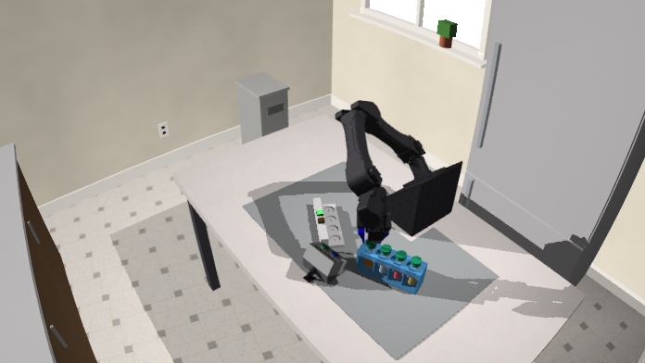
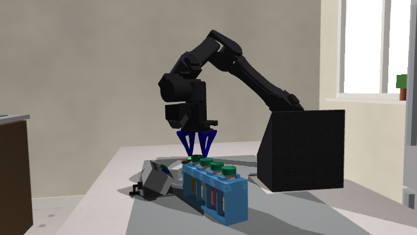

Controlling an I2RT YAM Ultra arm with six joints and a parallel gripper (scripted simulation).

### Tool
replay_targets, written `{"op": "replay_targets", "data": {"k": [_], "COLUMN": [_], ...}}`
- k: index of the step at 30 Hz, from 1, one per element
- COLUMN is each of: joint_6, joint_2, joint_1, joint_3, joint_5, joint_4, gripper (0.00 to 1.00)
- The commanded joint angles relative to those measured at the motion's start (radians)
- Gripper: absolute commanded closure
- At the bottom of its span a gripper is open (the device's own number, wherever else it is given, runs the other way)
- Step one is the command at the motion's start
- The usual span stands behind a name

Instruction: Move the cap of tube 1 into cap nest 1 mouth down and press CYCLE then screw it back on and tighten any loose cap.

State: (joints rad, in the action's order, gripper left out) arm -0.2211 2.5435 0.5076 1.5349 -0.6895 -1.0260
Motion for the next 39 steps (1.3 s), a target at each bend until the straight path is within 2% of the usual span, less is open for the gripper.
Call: {"op": "replay_targets", "data": {"k": [1,31,32,39], "joint_6": [-0.005,-0.025,-0.025,-0.025], "joint_2": [-0.007,-0.001,-0.001,-0.001], "joint_1": [0.011,-0.006,-0.006,-0.006], "joint_3": [0.004,-0.018,-0.018,-0.018], "joint_5": [0.0,-0.008,-0.008,-0.008], "joint_4": [0.011,0.051,0.051,0.051], "gripper": [0.51,0.51,1.0,1.0]}}
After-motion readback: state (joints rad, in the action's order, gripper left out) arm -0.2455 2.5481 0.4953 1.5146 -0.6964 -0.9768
